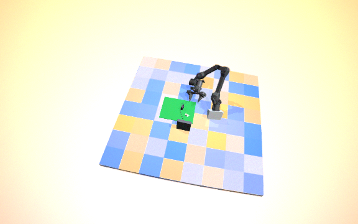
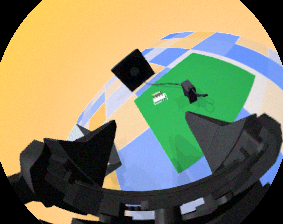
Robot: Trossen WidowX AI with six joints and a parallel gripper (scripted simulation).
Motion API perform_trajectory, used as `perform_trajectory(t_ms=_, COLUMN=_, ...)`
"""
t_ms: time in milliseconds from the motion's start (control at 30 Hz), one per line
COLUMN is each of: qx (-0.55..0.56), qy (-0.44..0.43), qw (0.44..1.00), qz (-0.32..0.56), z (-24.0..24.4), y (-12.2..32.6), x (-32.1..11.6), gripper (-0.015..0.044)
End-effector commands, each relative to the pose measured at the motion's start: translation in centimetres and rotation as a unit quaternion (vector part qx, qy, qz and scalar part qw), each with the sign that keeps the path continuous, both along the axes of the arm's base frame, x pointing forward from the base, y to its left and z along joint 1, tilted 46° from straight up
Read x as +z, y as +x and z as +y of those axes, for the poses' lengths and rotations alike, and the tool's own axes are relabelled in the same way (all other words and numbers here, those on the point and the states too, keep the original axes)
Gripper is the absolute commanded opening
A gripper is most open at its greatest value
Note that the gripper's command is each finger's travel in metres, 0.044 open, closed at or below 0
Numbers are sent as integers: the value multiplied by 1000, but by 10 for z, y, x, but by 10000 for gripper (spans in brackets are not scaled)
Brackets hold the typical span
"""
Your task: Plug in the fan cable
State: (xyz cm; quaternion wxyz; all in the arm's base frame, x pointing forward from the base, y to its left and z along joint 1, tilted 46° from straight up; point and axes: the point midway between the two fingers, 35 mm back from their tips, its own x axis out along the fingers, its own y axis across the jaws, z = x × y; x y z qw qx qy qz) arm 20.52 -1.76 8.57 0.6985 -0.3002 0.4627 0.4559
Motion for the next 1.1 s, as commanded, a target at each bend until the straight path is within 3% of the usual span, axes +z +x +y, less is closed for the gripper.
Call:
perform_trajectory(t_ms=0, qx=-10, qy=-23, qw=999, qz=29, z=1, y=-1, x=-1, gripper=440)
perform_trajectory(t_ms=533, qx=-57, qy=-145, qw=980, qz=123, z=6, y=-7, x=-3, gripper=440)
perform_trajectory(t_ms=1067, qx=-110, qy=-288, qw=941, qz=138, z=9, y=-5, x=6, gripper=440)
